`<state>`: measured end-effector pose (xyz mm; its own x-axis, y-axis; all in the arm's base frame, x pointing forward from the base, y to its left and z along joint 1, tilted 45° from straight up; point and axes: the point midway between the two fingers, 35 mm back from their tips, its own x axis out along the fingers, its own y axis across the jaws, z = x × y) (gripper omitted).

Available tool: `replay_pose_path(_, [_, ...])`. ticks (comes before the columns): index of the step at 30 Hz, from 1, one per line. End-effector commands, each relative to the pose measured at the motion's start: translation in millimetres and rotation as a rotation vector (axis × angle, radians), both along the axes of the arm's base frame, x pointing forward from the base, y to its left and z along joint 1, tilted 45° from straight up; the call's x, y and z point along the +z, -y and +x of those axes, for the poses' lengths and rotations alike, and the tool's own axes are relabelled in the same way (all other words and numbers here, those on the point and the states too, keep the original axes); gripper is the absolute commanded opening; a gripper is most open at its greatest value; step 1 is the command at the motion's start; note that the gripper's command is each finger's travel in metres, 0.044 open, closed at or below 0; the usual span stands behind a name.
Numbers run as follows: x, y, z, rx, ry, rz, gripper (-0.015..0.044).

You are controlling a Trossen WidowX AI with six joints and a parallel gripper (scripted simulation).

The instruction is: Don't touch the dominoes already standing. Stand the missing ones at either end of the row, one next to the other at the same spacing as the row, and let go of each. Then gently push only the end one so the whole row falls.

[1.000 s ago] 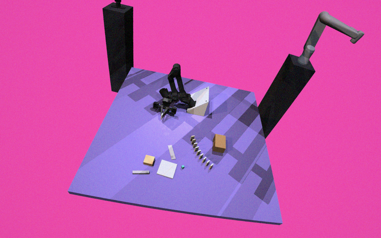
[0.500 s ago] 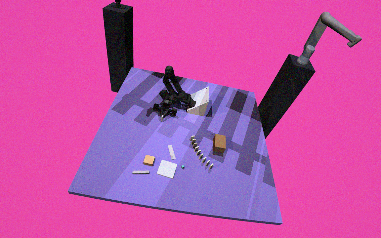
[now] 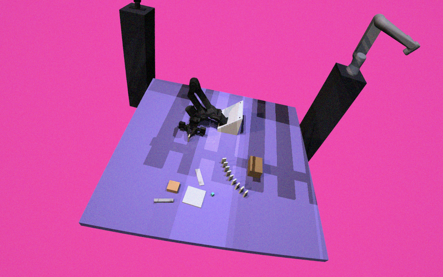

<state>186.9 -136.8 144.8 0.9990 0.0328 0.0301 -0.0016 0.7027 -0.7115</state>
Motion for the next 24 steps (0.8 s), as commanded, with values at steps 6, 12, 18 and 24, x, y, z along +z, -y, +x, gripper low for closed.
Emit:
replay_pose_path(6, [0, -1, 0, 0.005, 0.000, -0.007, 0.0206])
replay_pose_path(12, [0, -1, 0, 0.005, 0.000, -0.007, 0.0364])
replay_pose_path(18, [7, -4, 0, 0.004, 0.000, -0.007, 0.0440])
replay_pose_path(24, [23, -15, -1, 0.003, 0.001, -0.005, 0.0440])
